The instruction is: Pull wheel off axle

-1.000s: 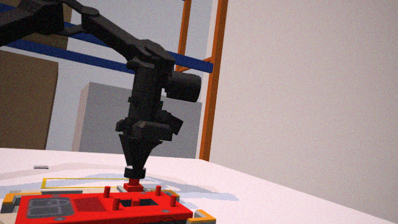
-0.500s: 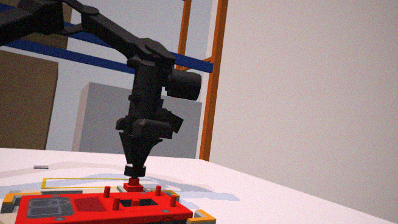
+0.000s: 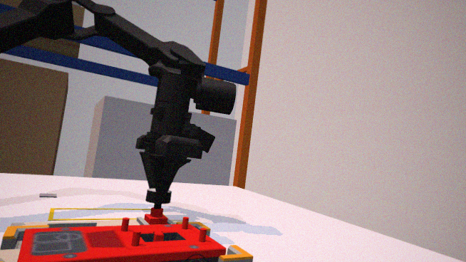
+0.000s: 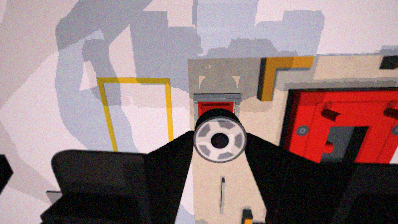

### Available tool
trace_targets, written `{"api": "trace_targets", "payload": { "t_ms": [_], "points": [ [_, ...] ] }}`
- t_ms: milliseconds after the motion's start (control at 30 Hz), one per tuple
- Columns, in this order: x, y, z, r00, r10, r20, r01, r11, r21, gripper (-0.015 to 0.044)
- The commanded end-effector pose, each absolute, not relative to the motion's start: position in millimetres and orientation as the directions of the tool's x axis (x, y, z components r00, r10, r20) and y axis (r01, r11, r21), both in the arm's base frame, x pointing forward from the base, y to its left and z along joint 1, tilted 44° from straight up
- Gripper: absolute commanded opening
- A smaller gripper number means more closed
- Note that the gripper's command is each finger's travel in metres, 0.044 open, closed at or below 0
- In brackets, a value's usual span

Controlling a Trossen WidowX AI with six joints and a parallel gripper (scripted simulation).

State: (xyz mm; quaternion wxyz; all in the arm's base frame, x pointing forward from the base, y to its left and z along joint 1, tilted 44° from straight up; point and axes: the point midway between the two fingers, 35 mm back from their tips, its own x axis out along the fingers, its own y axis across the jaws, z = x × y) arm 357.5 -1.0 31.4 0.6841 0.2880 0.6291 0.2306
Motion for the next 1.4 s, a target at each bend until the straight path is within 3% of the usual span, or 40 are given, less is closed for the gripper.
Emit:
{"api": "trace_targets", "payload": {
  "t_ms": [0, 1367],
  "points": [
    [357.9, -4.7, 34.3, 0.110, 0.676, -0.728, 0.045, 0.729, 0.683, 0.0000],
    [356.3, -13.9, 44.1, 0.116, 0.676, -0.728, 0.047, 0.728, 0.684, 0.0000]
  ]
}}
